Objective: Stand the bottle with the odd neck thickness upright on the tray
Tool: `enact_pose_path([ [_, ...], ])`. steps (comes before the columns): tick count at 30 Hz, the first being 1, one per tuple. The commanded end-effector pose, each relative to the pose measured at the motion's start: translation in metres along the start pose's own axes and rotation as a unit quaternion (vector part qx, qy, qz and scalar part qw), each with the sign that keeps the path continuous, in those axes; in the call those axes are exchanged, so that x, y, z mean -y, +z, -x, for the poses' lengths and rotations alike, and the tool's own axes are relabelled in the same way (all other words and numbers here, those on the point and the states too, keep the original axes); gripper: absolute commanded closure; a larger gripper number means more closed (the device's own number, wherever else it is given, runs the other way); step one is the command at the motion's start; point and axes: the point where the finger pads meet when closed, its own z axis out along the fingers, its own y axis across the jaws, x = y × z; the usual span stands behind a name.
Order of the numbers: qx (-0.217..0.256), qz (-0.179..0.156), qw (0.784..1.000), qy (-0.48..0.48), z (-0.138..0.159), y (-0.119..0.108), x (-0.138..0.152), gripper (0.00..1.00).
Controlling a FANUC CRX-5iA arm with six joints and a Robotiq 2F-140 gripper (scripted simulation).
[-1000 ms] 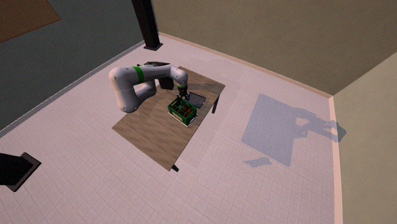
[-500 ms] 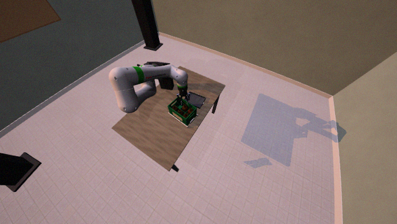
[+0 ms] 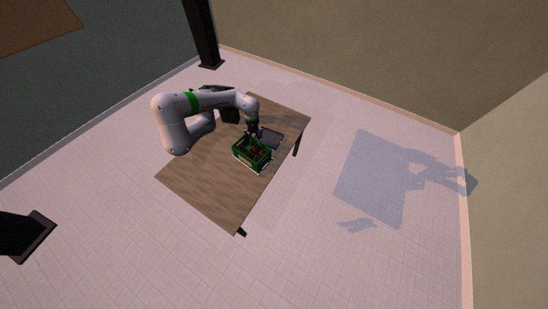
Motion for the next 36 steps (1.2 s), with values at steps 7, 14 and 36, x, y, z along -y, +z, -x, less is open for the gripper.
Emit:
enact_pose_path([
  [7,0.000,-0.001,1.000,0.000,-0.0001,-0.0005,0.0006,0.56],
  [14,0.000,-0.001,1.000,0.000,-0.0001,-0.0005,0.0006,0.56],
  [36,0.000,-0.001,1.000,0.000,-0.0001,0.0039,0.0006,0.56],
])
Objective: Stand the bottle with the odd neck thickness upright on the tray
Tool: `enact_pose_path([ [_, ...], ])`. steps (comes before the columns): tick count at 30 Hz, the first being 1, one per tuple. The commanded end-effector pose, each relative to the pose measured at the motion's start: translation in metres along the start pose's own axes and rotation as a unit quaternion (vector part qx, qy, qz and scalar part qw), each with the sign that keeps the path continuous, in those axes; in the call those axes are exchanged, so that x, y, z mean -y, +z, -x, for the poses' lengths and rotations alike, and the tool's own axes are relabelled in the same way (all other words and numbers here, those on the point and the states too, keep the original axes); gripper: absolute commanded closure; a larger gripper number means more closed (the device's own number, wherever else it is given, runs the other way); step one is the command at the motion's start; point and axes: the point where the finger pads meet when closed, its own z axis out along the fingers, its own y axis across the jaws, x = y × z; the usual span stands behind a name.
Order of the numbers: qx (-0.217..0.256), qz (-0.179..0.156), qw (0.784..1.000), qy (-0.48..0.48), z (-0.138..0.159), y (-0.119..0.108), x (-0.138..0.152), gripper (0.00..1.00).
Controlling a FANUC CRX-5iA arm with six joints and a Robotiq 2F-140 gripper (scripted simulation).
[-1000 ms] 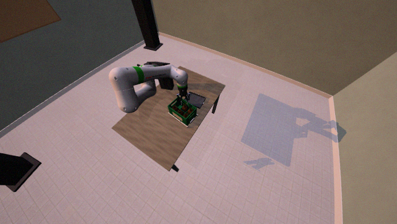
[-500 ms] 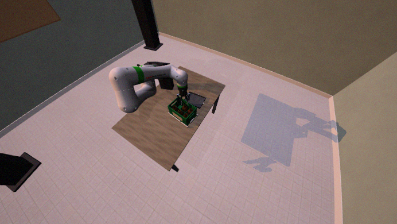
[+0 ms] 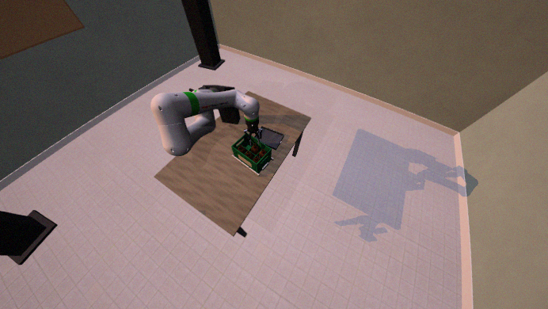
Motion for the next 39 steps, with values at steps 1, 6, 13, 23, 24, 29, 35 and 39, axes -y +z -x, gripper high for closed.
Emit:
enact_pose_path([
  [1,0.000,-0.001,1.000,0.000,0.000,0.002,0.001,0.56],
  [6,0.000,-0.001,1.000,0.000,0.000,0.004,0.001,0.56],
  [13,0.000,-0.001,1.000,0.000,0.000,0.012,0.001,0.56],
  [23,0.000,-0.001,1.000,0.000,0.000,0.022,0.001,0.56],
  [24,0.000,-0.001,1.000,0.000,0.000,0.024,0.001,0.56],
  [29,0.000,-0.001,1.000,0.000,0.000,0.029,0.001,0.56],
  [35,0.000,-0.001,1.000,0.000,0.000,0.034,0.001,0.56],
  [39,0.000,-0.001,1.000,0.000,0.000,0.036,0.001,0.56],
])
